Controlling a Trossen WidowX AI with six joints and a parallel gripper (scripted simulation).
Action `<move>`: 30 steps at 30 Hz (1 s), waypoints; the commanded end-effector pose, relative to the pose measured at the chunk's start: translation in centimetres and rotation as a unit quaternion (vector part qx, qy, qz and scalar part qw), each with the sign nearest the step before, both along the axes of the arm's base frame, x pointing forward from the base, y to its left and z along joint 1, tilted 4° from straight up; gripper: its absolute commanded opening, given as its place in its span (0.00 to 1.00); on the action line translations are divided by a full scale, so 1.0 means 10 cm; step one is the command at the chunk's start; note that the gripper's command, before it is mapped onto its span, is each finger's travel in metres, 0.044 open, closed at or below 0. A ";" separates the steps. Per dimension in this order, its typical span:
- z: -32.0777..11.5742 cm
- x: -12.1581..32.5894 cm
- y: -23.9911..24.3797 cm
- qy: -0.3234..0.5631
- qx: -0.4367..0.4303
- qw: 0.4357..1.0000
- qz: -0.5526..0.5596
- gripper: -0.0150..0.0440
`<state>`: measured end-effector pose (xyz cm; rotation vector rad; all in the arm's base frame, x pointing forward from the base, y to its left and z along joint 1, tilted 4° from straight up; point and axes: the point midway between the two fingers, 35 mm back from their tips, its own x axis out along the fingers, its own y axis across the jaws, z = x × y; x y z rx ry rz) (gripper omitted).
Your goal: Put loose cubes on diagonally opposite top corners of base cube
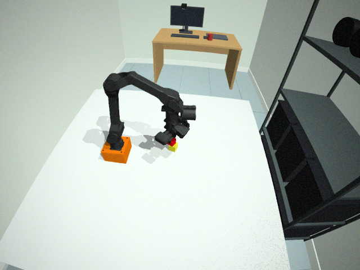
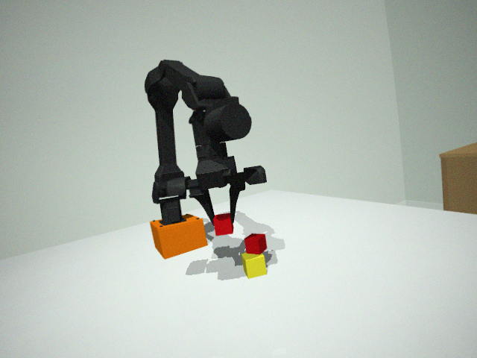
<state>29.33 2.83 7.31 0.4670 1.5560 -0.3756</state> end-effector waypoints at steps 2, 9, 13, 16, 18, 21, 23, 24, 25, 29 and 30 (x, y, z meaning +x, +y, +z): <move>0.02 0.06 0.09 0.001 0.002 0.997 -0.079 0.43; 0.01 0.10 0.21 0.008 0.002 0.983 -0.181 0.43; 0.01 0.12 0.27 0.012 0.002 0.971 -0.239 0.43; 0.01 0.14 0.31 0.014 0.002 0.962 -0.272 0.43; 0.01 0.14 0.32 0.014 0.002 0.962 -0.274 0.43; 0.01 0.14 0.32 0.014 0.002 0.962 -0.274 0.43; 0.01 0.14 0.32 0.014 0.002 0.962 -0.274 0.43; -0.01 0.14 0.32 0.014 0.002 0.962 -0.274 0.43; -0.03 0.14 0.32 0.014 0.002 0.961 -0.275 0.43; -0.16 0.13 0.32 0.015 0.002 0.961 -0.276 0.43; -0.19 0.13 0.32 0.015 0.002 0.961 -0.277 0.43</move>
